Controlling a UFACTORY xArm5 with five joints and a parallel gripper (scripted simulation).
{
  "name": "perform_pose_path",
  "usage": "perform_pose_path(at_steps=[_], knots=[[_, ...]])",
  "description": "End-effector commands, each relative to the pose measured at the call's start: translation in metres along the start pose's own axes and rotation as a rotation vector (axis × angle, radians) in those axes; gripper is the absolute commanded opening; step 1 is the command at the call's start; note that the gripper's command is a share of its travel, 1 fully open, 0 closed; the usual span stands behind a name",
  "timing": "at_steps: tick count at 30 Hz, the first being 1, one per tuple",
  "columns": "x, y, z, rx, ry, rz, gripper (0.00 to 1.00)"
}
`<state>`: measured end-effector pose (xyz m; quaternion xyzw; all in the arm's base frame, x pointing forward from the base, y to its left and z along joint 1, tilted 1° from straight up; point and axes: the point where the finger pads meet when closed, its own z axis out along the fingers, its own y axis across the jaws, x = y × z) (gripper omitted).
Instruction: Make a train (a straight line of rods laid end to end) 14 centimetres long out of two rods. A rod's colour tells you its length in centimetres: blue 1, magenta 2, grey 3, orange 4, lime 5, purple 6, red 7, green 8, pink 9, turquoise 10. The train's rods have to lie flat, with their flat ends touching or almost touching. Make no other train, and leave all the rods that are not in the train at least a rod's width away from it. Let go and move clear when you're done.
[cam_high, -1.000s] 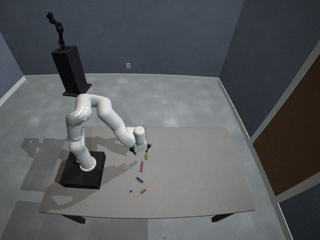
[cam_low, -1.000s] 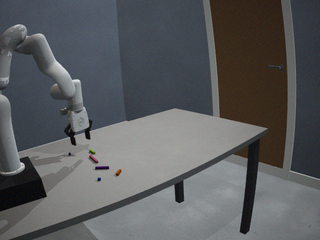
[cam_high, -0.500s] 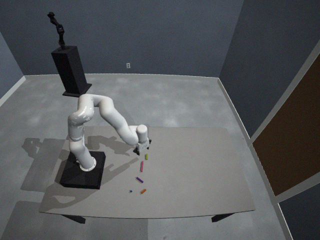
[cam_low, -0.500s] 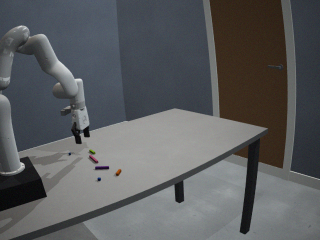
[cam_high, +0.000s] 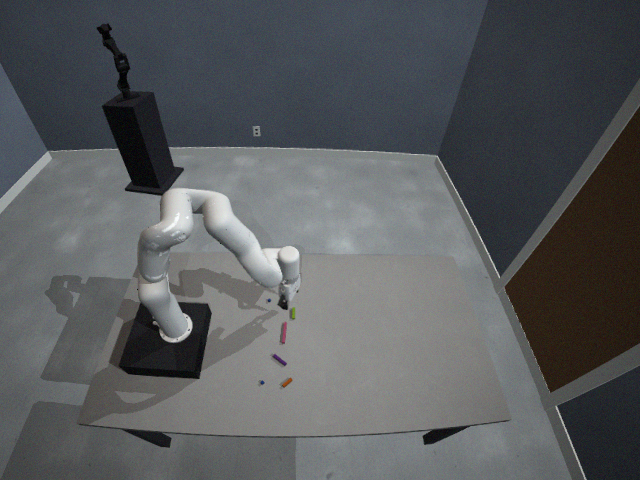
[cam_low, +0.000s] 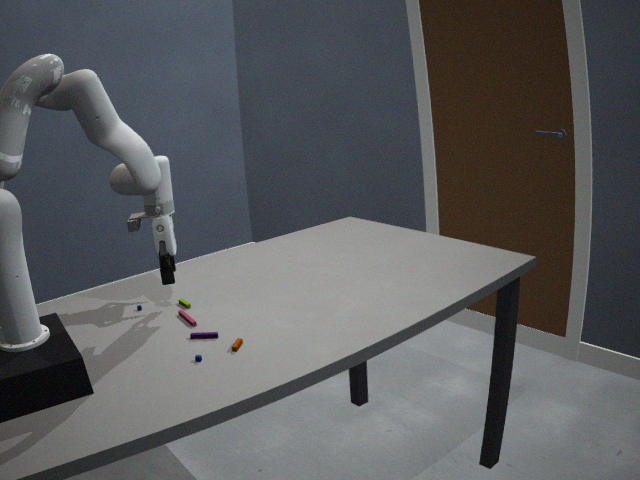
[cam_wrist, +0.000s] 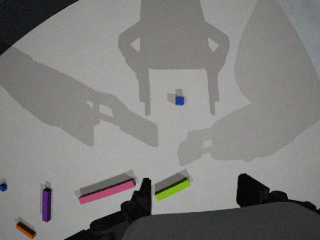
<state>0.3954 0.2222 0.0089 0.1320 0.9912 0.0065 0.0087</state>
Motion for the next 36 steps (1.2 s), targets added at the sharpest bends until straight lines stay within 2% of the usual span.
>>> perform_pose_path(at_steps=[1, 11, 13, 15, 28, 30, 36], knots=[[-0.004, 0.008, -0.001, 0.0, 0.0, -0.167, 1.0], [-0.009, 0.023, -0.001, -0.001, 0.0, -0.473, 1.0], [-0.009, 0.023, -0.001, -0.001, 0.0, -0.473, 1.0], [-0.01, 0.028, -0.001, -0.001, 0.0, -0.586, 1.0], [-0.015, 0.046, 0.0, -0.001, 0.0, -0.974, 1.0], [-0.015, 0.046, 0.0, -0.001, 0.0, -0.974, 1.0], [-0.017, 0.055, 0.0, -0.001, 0.0, -1.183, 1.0]])
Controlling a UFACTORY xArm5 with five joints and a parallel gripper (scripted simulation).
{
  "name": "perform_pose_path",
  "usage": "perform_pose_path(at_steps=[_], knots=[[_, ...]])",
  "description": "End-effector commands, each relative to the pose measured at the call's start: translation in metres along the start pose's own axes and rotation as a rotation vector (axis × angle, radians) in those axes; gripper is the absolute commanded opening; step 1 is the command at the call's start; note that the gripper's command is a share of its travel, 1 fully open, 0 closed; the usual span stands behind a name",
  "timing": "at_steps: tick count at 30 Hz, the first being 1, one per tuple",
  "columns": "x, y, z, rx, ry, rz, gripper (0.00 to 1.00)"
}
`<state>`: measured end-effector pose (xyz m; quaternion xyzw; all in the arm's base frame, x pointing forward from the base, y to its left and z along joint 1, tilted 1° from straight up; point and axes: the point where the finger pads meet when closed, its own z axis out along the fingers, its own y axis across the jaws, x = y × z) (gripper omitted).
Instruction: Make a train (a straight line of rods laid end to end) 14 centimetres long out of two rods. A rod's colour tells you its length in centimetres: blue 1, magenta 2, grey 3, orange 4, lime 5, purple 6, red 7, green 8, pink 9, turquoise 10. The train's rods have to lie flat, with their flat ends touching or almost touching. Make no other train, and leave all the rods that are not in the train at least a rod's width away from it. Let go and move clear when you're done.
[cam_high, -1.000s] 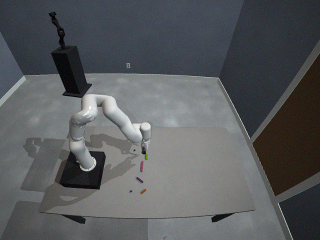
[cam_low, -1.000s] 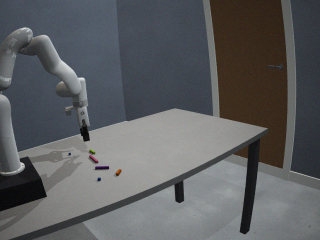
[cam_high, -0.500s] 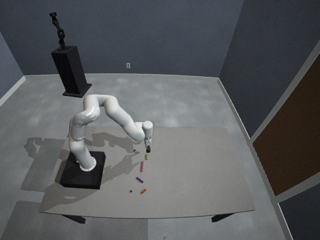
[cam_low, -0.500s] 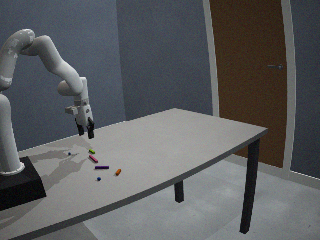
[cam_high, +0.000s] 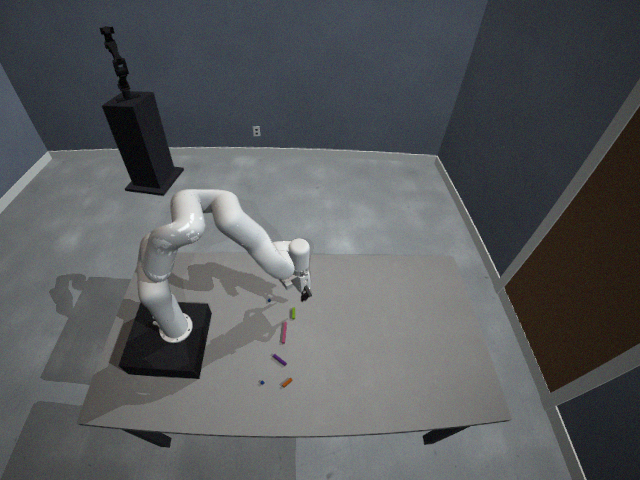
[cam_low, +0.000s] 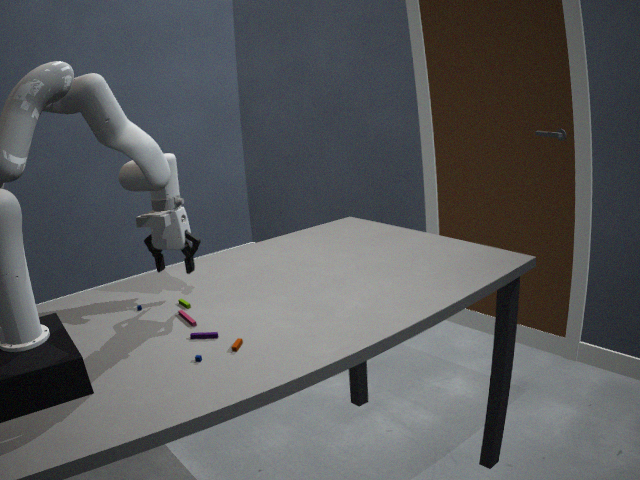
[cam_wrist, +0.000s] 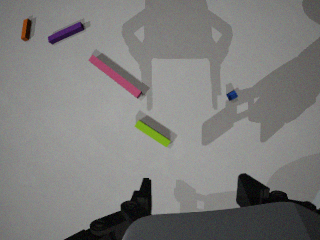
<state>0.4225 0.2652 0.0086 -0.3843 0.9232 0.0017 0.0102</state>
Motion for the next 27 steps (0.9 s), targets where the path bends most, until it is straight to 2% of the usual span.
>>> perform_pose_path(at_steps=[1, 27], knots=[[-0.0079, 0.0015, -0.0011, 0.0, -0.001, -0.146, 1.0], [-0.0093, 0.0019, -0.0011, 0.0, -0.001, -0.177, 1.0]])
